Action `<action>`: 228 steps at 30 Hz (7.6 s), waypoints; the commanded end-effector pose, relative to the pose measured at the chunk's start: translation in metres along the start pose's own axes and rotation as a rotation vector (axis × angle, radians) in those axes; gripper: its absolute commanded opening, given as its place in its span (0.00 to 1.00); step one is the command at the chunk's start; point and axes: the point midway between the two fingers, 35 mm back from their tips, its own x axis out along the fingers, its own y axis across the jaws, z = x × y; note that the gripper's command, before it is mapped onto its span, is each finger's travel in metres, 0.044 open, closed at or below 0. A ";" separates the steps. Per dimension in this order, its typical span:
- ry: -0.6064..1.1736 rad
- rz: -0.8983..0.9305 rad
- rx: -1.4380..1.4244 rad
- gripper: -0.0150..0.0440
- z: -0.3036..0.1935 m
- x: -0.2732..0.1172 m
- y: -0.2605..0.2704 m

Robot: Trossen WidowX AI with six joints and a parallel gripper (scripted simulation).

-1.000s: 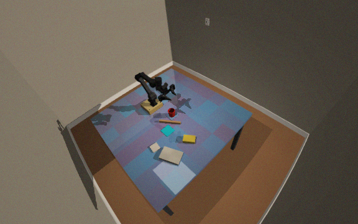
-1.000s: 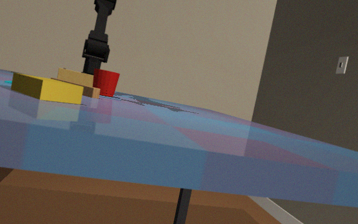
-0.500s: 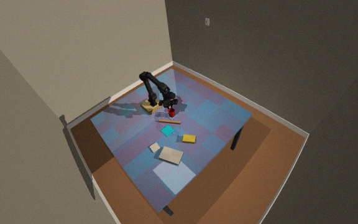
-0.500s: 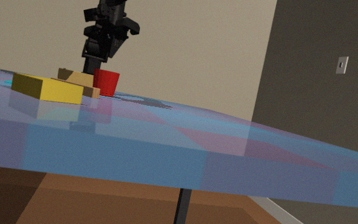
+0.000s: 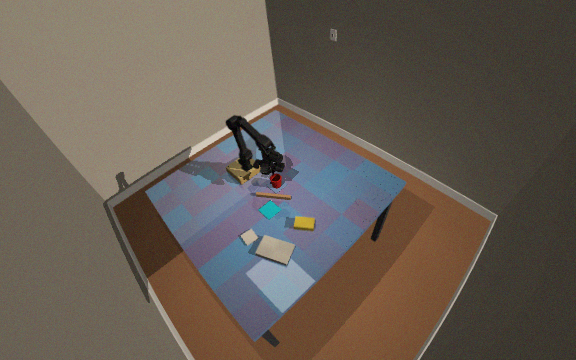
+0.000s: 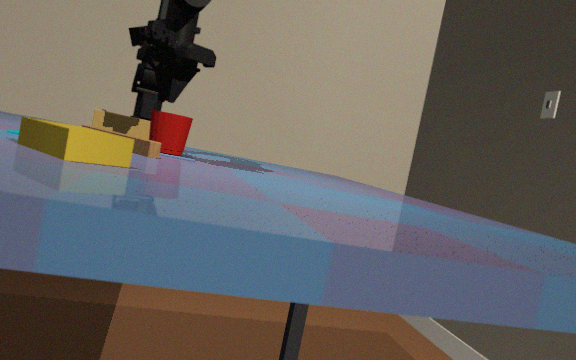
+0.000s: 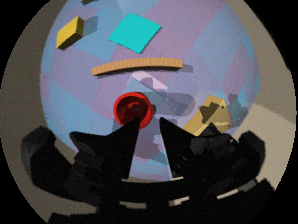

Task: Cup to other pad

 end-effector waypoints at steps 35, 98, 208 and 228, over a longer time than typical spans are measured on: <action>0.009 -0.007 0.004 0.50 -0.001 0.060 -0.003; 0.004 -0.006 0.005 0.25 0.021 0.009 0.002; -0.008 -0.007 0.004 0.25 0.198 0.051 0.013; -0.009 0.001 0.007 0.47 0.198 0.048 0.014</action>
